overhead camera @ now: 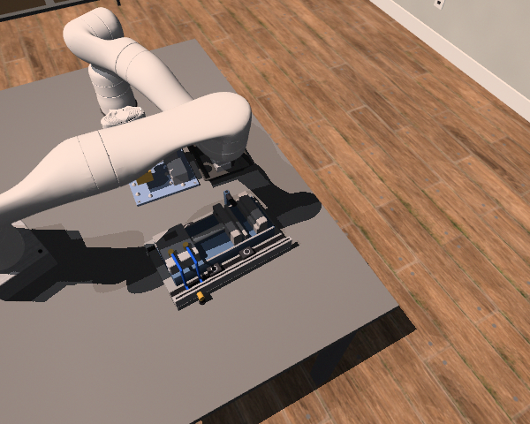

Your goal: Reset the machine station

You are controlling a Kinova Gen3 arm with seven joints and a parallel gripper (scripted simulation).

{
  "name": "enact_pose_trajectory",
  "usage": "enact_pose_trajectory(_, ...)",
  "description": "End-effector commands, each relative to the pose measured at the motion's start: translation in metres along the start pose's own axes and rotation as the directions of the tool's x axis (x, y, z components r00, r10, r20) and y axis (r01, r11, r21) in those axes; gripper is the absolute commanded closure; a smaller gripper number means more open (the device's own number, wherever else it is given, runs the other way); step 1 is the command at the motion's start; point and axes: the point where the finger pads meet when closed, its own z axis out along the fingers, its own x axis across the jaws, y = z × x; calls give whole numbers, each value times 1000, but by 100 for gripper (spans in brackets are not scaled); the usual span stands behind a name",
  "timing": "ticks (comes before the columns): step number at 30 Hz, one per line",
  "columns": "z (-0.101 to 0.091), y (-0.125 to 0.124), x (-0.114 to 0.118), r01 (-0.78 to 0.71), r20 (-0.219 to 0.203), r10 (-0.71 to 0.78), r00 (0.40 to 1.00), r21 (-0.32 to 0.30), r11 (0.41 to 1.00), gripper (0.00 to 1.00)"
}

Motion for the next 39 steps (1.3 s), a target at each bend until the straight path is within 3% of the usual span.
enact_pose_trajectory(1, 7, 0, 1, 5, -3, -5, 1000, -4, 1000, 100)
enact_pose_trajectory(17, 26, 0, 1, 4, -3, -4, 1000, -4, 1000, 100)
enact_pose_trajectory(39, 30, 0, 1, 4, -3, -4, 1000, -4, 1000, 100)
